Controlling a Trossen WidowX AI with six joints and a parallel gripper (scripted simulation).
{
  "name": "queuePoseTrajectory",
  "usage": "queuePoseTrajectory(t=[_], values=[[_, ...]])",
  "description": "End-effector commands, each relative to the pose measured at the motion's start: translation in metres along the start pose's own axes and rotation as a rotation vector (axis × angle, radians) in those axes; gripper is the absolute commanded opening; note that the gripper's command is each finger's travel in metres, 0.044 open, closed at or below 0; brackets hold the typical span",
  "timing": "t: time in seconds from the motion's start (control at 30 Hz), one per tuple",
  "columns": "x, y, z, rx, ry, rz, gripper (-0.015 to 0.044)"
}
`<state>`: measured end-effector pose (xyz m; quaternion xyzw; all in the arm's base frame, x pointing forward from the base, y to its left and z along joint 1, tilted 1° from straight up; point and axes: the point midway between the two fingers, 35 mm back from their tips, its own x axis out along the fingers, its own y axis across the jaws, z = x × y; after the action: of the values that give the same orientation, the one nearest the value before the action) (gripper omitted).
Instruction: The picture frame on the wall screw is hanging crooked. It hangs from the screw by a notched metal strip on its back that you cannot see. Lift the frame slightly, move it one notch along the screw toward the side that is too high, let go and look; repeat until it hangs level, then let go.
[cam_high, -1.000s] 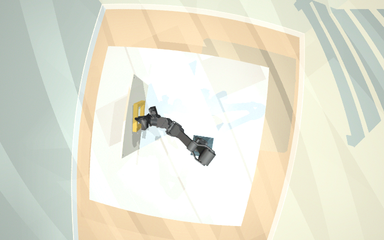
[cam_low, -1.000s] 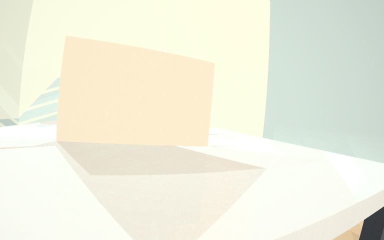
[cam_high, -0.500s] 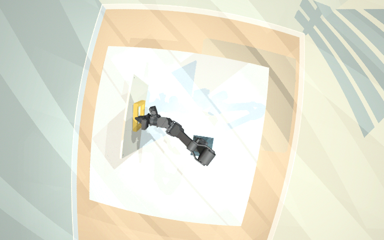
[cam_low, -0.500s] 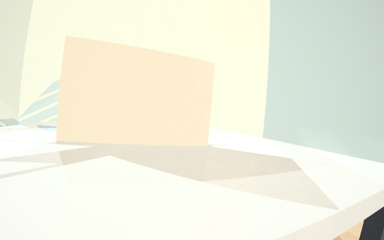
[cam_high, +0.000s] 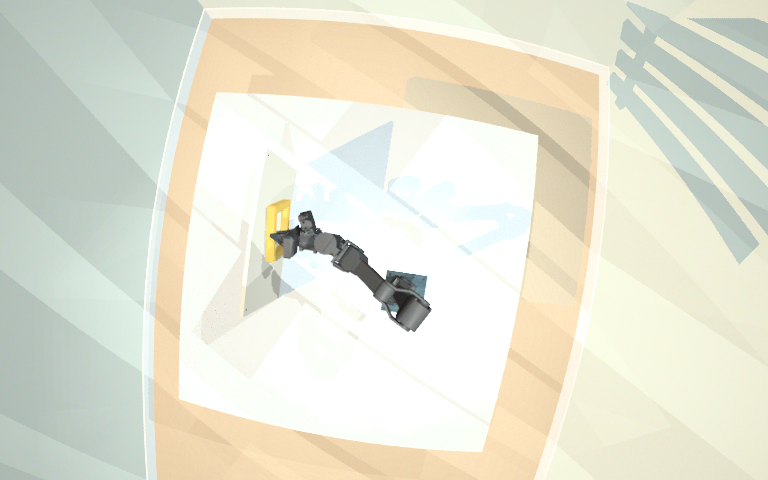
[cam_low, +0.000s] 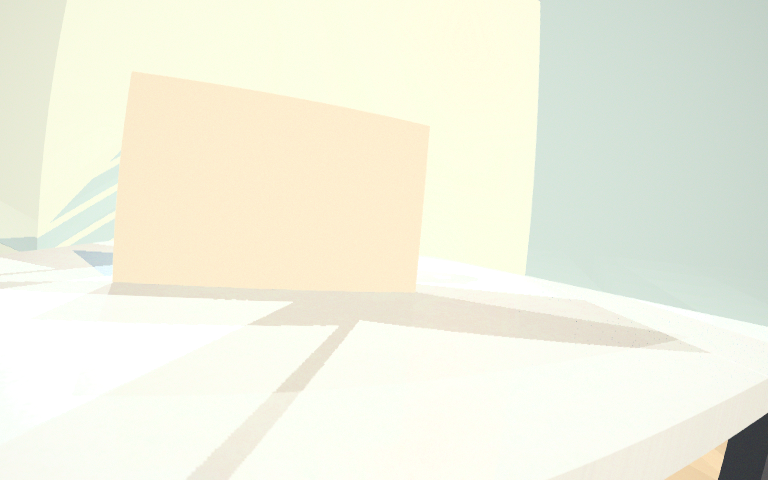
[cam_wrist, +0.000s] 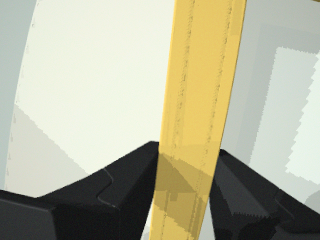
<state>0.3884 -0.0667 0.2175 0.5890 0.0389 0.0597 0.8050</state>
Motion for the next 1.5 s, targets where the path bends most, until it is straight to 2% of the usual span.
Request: queuePoseTrajectory(t=[0.0, 1.47], values=[[0.0010, 0.0039, 0.0030, -0.004, -0.001, 0.012, 0.0000], [0.0011, 0.0002, 0.0022, -0.004, -0.001, 0.012, 0.0000]])
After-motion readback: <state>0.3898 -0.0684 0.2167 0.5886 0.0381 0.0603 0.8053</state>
